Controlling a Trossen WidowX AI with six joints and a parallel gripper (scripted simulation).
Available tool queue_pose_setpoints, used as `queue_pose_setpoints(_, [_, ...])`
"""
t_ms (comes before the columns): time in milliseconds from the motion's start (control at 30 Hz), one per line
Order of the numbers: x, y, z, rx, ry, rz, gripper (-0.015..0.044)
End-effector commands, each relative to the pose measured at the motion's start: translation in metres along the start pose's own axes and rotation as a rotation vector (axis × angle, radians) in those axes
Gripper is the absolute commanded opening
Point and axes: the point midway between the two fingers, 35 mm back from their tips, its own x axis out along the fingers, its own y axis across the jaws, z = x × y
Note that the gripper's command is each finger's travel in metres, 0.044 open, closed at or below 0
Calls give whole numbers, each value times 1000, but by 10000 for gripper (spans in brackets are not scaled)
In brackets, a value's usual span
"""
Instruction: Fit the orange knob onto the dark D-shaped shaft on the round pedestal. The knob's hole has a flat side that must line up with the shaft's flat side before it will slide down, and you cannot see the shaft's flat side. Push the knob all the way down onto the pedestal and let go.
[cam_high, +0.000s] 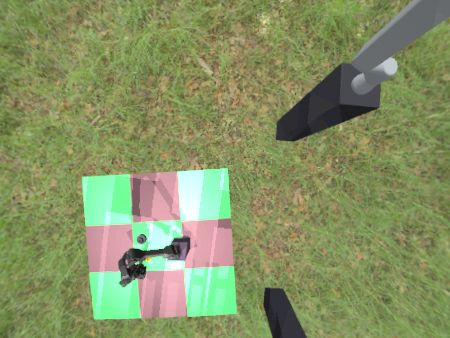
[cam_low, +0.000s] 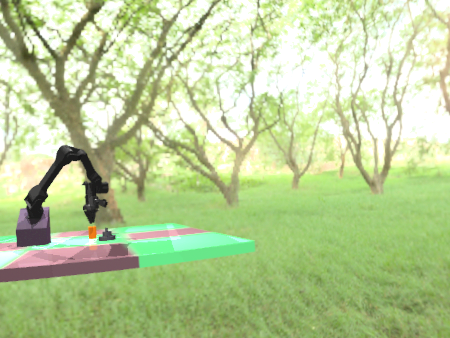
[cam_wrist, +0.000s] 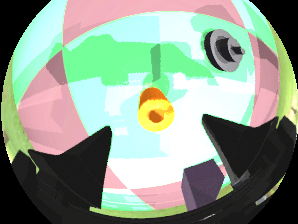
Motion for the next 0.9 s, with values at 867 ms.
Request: queue_pose_setpoints(867, [47, 0, 0, -6, 2, -2, 440])
